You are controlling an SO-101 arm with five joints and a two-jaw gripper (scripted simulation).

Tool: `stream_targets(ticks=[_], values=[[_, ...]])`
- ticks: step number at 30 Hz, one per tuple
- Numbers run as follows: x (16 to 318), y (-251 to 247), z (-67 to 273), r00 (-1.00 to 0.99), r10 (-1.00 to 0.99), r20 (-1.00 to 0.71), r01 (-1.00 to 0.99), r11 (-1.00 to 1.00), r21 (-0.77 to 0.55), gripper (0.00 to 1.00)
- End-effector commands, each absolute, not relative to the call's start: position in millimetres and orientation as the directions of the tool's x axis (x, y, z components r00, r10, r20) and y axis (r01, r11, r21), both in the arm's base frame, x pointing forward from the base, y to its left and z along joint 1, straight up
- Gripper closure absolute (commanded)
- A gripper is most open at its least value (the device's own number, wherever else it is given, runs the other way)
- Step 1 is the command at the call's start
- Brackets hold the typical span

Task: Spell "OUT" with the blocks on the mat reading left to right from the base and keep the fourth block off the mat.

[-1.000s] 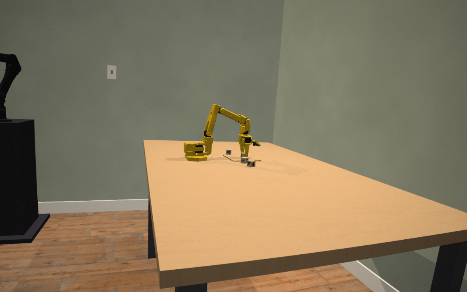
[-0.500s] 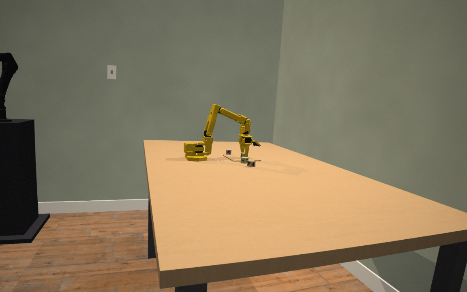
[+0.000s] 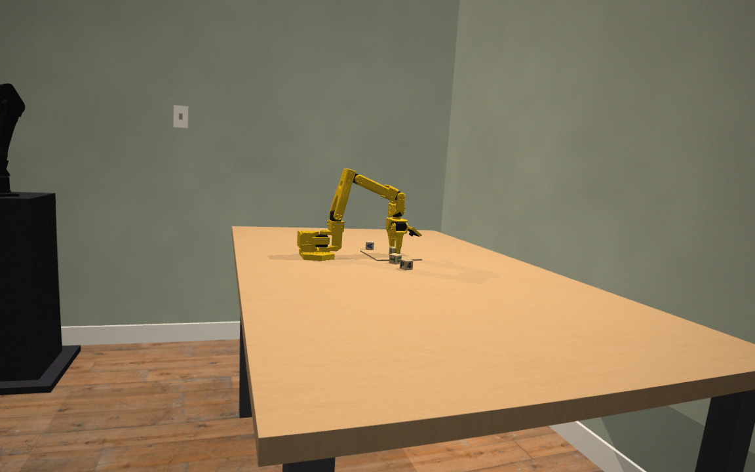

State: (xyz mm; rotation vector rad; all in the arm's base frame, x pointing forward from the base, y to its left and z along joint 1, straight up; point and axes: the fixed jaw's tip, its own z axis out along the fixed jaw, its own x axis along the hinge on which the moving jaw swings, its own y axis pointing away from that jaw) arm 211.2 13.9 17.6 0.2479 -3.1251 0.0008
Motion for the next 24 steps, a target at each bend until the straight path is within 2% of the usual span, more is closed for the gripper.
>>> stream_targets(ticks=[1, 9, 24], values=[[222, 13, 30, -0.985, -0.156, -0.072, -0.156, 0.988, -0.010, 1.00], [223, 13, 36, -0.985, -0.156, -0.072, -0.156, 0.988, -0.009, 1.00], [220, 15, 72, -0.985, -0.156, -0.072, -0.156, 0.988, -0.009, 1.00]])
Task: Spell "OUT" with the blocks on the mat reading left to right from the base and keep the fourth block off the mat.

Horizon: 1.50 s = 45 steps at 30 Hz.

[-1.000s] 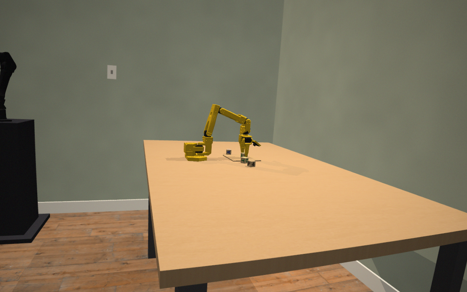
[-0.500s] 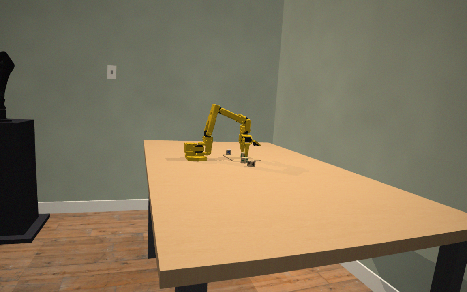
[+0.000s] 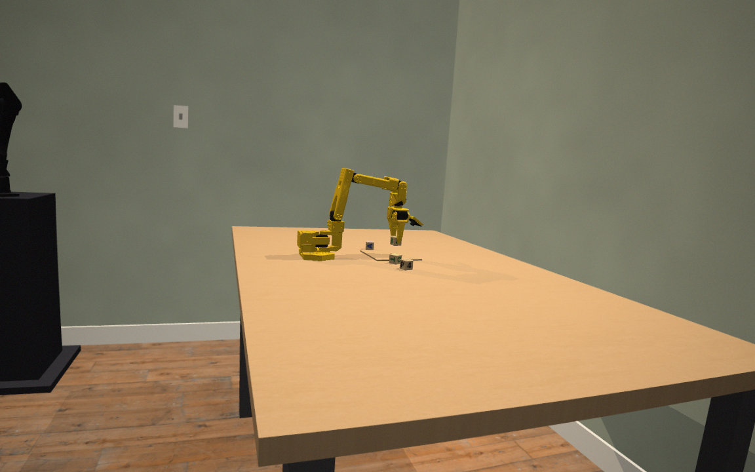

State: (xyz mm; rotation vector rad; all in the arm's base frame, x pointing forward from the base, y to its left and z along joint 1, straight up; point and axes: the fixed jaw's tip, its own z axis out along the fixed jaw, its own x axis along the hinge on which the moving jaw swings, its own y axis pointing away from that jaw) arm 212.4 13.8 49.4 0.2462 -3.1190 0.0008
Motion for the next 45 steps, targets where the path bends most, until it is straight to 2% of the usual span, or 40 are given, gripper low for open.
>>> stream_targets(ticks=[1, 20, 30, 41, 45], values=[[219, 15, 74, -0.985, -0.156, -0.072, -0.156, 0.988, -0.009, 1.00], [216, 4, 80, -0.992, -0.106, -0.072, -0.106, 0.994, -0.009, 1.00], [205, -35, 78, -0.994, 0.088, -0.072, 0.089, 0.996, -0.009, 1.00], [161, -99, 71, -0.888, 0.455, -0.072, 0.457, 0.889, -0.008, 1.00], [153, -107, 69, -0.858, 0.509, -0.072, 0.510, 0.860, -0.008, 1.00]])
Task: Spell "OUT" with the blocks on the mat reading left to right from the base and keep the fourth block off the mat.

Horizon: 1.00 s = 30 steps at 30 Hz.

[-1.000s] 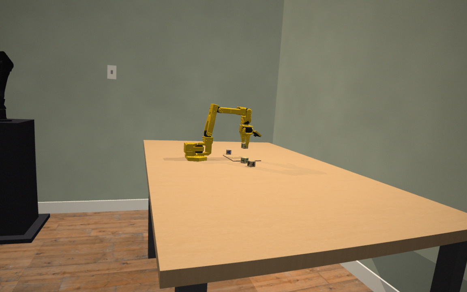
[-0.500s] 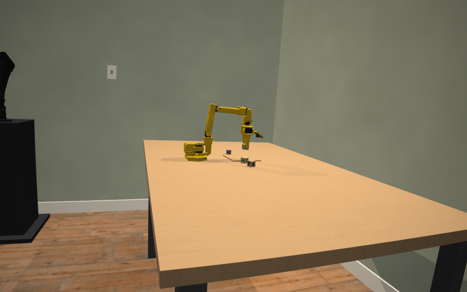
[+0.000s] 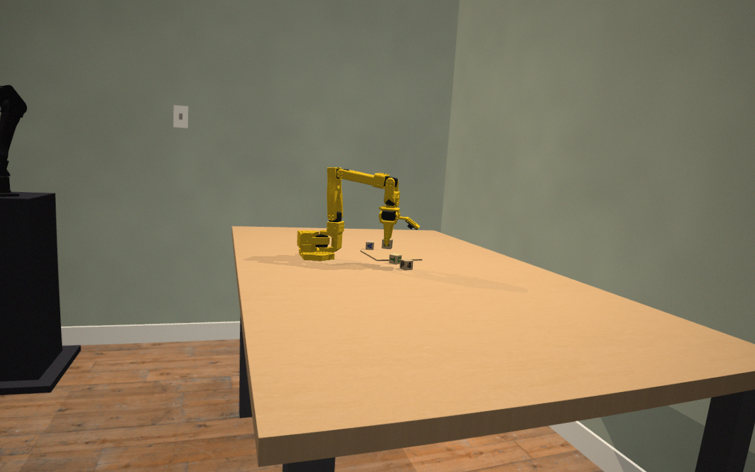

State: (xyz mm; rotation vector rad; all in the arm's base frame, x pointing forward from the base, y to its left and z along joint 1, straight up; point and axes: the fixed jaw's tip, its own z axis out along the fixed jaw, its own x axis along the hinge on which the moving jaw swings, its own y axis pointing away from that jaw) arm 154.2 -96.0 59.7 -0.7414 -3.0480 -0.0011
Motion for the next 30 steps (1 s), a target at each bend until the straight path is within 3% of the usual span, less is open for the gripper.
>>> stream_targets(ticks=[1, 10, 30], values=[[149, -110, 69, -0.843, 0.532, -0.072, 0.534, 0.845, -0.008, 1.00], [126, -125, 65, -0.757, 0.649, -0.072, 0.651, 0.759, -0.008, 1.00], [124, -126, 65, -0.751, 0.657, -0.072, 0.659, 0.752, -0.008, 1.00]])
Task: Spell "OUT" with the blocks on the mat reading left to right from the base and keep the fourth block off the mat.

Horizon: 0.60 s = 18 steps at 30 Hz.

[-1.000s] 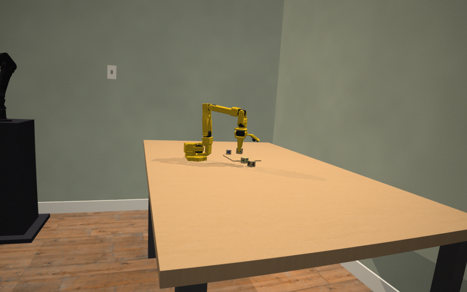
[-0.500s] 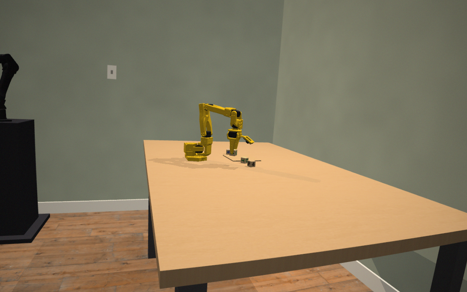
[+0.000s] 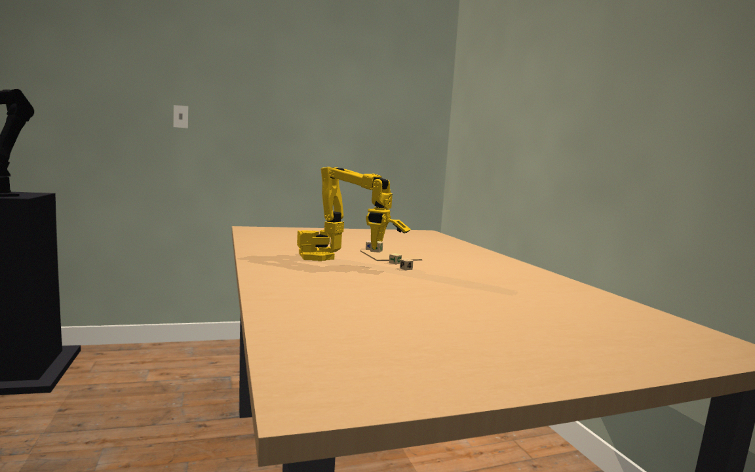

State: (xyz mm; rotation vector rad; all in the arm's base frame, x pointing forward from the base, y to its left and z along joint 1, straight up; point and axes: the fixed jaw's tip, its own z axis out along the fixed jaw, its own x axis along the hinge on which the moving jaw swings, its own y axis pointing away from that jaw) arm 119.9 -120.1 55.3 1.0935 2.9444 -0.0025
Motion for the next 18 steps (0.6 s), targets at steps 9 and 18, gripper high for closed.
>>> stream_targets(ticks=[9, 18], values=[[122.9, -126.6, 63.7, -0.740, 0.669, -0.067, 0.671, 0.741, -0.007, 1.00], [122.9, -126.6, 63.7, -0.740, 0.669, -0.067, 0.671, 0.741, -0.007, 1.00]])
